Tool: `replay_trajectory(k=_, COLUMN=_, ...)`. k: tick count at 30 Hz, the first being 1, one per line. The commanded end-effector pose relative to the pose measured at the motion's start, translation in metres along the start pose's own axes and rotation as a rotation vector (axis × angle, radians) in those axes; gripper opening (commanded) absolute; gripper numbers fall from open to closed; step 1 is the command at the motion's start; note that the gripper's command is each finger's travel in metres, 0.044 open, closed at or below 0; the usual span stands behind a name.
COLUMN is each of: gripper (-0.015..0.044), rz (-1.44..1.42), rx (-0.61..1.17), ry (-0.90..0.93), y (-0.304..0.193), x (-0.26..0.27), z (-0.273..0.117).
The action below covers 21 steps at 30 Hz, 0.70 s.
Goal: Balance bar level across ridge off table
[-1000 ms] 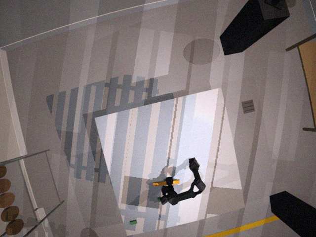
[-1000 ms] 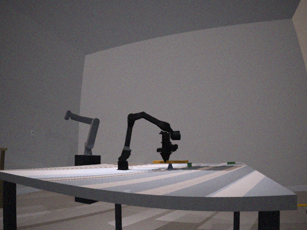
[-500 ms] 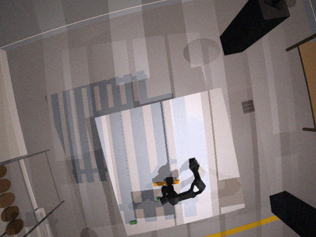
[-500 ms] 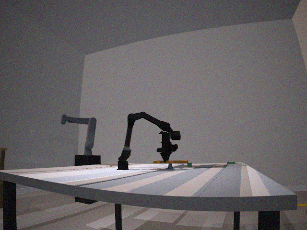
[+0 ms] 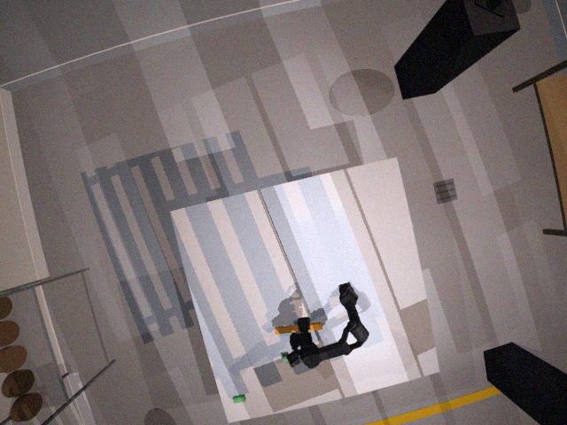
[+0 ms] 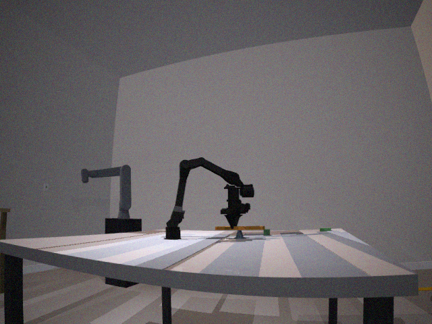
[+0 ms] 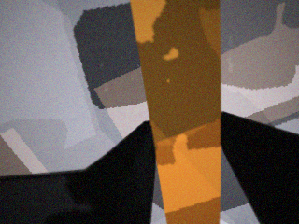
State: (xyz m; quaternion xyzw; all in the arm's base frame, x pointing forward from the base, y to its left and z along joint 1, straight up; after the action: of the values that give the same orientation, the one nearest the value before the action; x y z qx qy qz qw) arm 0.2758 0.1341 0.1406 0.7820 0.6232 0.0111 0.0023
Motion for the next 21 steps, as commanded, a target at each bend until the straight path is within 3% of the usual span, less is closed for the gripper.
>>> replay_trajectory(k=1, gripper=0.0000, rz=0.005, rx=-0.002, ry=0.001, y=0.0004, x=0.0002, z=-0.0013)
replay_trajectory(k=21, gripper=0.0000, rz=0.000, rx=0.001, ry=-0.001, y=-0.0001, x=-0.0001, z=-0.0003)
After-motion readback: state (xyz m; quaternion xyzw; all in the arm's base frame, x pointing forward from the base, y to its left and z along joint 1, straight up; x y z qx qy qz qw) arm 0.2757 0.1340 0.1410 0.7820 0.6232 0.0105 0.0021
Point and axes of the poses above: the point midway between the two fingers, 35 mm back from their tips, its own z axis out along the fingers, its own x axis across the jaws, y = z × x, the point moved 5 cm from there along -z, back along the fingers, and after that the axes turned 5 degrees about z, right-handed, at the moved point
